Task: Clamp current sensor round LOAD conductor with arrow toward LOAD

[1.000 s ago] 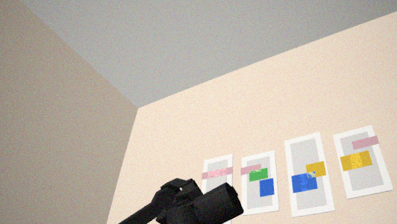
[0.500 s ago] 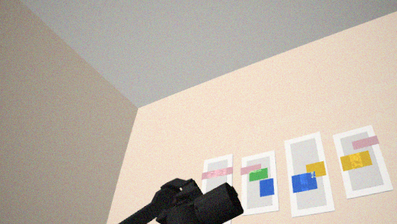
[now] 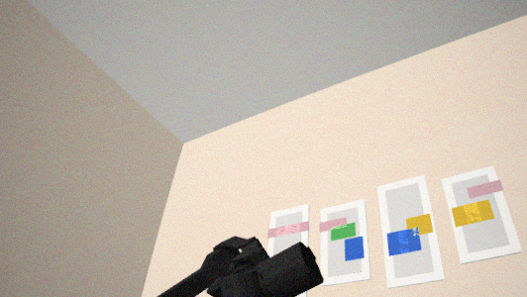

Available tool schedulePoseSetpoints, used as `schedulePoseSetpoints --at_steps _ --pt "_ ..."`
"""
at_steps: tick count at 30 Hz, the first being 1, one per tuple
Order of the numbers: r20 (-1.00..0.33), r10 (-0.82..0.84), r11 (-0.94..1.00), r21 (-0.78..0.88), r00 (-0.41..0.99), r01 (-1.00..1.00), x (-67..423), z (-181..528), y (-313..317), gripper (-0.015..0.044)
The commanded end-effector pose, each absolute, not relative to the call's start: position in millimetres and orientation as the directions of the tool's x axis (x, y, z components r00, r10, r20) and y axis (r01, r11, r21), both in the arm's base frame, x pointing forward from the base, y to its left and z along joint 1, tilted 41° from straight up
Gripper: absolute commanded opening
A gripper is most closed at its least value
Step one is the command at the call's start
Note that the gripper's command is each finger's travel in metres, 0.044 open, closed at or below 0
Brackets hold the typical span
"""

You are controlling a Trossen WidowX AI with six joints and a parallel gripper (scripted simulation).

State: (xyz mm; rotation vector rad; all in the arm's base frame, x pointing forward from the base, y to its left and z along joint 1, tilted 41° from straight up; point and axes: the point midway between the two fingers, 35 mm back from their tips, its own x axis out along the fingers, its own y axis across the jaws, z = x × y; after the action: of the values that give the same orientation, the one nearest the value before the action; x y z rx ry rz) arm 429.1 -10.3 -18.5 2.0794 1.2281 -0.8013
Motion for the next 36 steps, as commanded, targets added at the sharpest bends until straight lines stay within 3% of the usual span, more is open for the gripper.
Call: schedulePoseSetpoints --at_steps 1,36 --pt "-0.737 0.536 -0.409 0.198 0.410 0.891 434.1 -14.2 -13.7 0.0440" --pt "-0.737 0.536 -0.409 0.198 0.410 0.891 434.1 -14.1 -13.7 0.0440"
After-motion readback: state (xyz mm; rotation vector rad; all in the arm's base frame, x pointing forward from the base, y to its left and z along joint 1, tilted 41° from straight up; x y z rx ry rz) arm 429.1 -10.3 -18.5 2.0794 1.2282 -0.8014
